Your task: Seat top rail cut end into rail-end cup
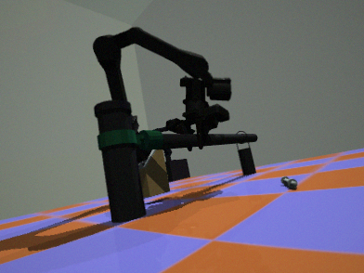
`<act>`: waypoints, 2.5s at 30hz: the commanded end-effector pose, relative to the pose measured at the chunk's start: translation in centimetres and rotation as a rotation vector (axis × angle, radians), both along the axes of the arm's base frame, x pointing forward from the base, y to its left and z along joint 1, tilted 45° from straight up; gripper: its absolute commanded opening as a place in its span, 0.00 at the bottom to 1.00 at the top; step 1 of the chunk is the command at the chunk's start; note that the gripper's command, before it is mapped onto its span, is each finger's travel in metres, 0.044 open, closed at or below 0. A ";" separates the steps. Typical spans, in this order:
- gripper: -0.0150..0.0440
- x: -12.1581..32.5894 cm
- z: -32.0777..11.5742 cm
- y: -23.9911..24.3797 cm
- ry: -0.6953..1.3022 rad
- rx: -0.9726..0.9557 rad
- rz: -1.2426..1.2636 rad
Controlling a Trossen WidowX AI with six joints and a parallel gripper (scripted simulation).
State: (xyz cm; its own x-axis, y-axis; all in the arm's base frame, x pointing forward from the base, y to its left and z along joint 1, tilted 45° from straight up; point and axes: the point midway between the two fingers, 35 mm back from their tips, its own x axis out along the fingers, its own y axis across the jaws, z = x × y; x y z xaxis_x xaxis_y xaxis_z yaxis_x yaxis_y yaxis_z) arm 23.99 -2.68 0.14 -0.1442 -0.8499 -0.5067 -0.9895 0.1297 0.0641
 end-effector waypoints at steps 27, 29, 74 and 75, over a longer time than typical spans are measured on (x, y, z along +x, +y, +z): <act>0.25 0.7 1.1 -0.2 0.000 0.000 0.000; 0.25 0.7 1.2 -0.2 0.000 0.000 0.000; 0.25 0.2 0.2 0.3 0.020 0.017 -0.024; 0.25 0.2 0.3 0.2 0.021 0.017 -0.024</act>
